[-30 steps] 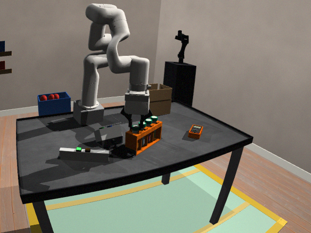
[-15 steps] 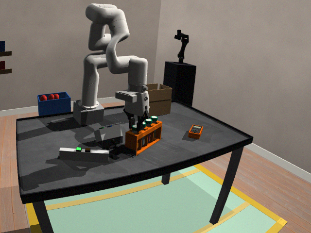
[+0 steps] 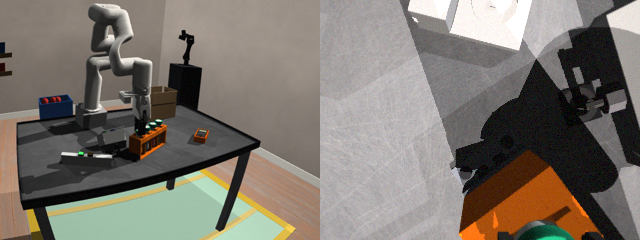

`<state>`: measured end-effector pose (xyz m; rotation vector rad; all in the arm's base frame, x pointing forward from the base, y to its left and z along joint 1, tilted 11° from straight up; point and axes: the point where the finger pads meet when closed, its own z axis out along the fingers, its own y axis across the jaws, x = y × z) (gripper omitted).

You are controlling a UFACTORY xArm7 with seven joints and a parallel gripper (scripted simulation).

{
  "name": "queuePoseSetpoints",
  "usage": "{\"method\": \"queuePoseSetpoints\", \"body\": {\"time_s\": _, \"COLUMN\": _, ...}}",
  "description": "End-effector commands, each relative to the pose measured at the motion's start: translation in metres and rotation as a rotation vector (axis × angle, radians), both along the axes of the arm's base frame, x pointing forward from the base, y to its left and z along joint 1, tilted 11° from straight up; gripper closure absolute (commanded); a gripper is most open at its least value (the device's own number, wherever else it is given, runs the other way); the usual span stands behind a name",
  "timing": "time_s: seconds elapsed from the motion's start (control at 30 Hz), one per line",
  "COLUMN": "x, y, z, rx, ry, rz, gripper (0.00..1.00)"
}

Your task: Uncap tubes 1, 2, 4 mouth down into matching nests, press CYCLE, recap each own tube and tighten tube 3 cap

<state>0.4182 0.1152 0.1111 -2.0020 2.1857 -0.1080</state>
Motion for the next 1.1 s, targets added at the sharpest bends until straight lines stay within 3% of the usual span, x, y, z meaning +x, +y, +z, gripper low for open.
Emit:
{"method": "queuePoseSetpoints", "body": {"time_s": 0.0, "x": 0.001, "y": 0.0, "z": 0.001, "rx": -0.028, "ry": -0.005, "rz": -0.04, "gripper": 1.0}}
{"method": "queuePoseSetpoints", "body": {"time_s": 0.03, "x": 0.001, "y": 0.0, "z": 0.001, "rx": -0.028, "ry": -0.005, "rz": -0.04, "gripper": 0.54}}
{"method": "queuePoseSetpoints", "body": {"time_s": 0.43, "x": 0.001, "y": 0.0, "z": 0.001, "rx": -0.028, "ry": -0.005, "rz": -0.04, "gripper": 0.54}}
{"method": "queuePoseSetpoints", "body": {"time_s": 0.9, "x": -0.007, "y": -0.002, "z": 0.043, "rx": -0.028, "ry": -0.005, "rz": -0.04, "gripper": 0.54}}
{"method": "queuePoseSetpoints", "body": {"time_s": 1.07, "x": -0.007, "y": -0.002, "z": 0.046, "rx": -0.028, "ry": -0.005, "rz": -0.04, "gripper": 0.54}}
